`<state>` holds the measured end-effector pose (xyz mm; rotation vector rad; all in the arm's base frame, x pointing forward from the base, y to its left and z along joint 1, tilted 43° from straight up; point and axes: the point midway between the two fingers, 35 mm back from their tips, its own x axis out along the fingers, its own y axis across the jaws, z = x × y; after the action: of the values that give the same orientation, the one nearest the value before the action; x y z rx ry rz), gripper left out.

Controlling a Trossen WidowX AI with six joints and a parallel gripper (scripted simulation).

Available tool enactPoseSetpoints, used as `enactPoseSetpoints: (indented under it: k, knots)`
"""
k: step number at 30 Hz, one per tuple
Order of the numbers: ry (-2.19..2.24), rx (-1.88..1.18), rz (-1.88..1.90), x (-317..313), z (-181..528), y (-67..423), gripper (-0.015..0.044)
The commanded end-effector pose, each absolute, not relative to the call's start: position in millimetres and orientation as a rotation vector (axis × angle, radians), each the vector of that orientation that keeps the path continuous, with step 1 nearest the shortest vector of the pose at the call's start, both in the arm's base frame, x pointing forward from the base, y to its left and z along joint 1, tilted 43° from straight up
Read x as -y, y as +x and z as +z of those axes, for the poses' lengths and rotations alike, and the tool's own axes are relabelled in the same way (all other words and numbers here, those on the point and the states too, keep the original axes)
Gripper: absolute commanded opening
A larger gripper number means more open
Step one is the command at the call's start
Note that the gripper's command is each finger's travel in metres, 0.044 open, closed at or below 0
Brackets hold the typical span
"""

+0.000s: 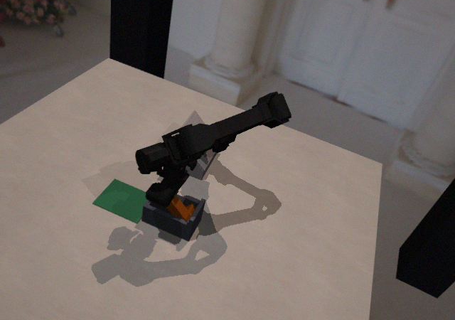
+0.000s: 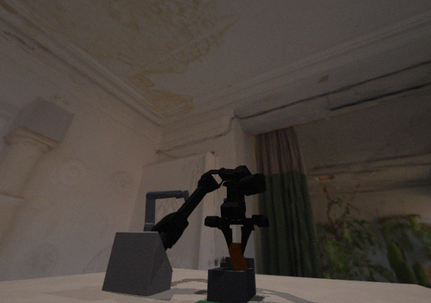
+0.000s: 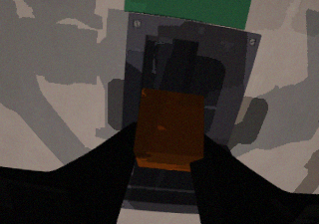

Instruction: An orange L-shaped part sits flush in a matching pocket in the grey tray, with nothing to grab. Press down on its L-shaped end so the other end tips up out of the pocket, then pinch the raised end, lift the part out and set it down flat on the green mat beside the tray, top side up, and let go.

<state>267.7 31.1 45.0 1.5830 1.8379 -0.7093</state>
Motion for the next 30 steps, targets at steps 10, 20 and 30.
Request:
enactPoseSetpoints:
  k: [10,20,30]
  knots:
    - [1.587,-1.839,-0.701,-17.9,61.9,270.6,0.0000]
    - [1.587,-1.839,-0.701,-6.9,73.8,272.2,0.0000]
    - [1.587,-1.839,-0.702,4.0,85.6,273.8,0.0000]
